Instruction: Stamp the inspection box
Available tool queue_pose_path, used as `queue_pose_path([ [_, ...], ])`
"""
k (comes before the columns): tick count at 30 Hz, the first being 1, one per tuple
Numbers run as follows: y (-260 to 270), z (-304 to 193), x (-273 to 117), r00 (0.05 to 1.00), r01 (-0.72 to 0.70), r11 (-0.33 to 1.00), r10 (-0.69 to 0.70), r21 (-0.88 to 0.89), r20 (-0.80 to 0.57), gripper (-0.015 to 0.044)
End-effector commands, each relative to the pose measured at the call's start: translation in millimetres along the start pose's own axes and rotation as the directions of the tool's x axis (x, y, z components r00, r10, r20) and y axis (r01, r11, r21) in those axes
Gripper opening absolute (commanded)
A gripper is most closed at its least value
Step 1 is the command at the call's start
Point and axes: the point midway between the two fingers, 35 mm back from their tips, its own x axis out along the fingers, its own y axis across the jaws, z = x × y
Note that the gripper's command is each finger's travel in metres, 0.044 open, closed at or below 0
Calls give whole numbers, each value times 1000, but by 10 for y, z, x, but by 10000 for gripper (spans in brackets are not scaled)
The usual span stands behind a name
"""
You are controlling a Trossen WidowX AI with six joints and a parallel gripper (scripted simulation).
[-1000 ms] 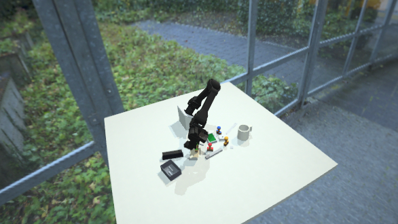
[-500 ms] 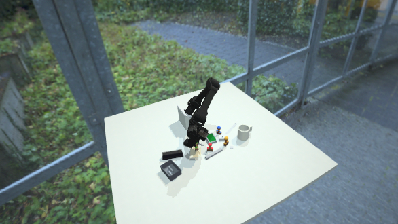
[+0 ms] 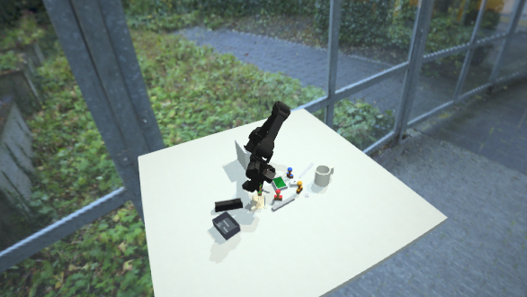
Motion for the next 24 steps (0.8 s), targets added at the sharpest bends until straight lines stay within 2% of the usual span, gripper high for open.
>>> queue_pose_path([
  [1,-7,-2,-71,1000,6,1000,-6,-6,-4,0],
  [12,0,-56,-213,1000,6,1000,-6,-6,-4,0],
  [24,120,-880,-239,1000,10,1000,-10,-5,-12,0],
])
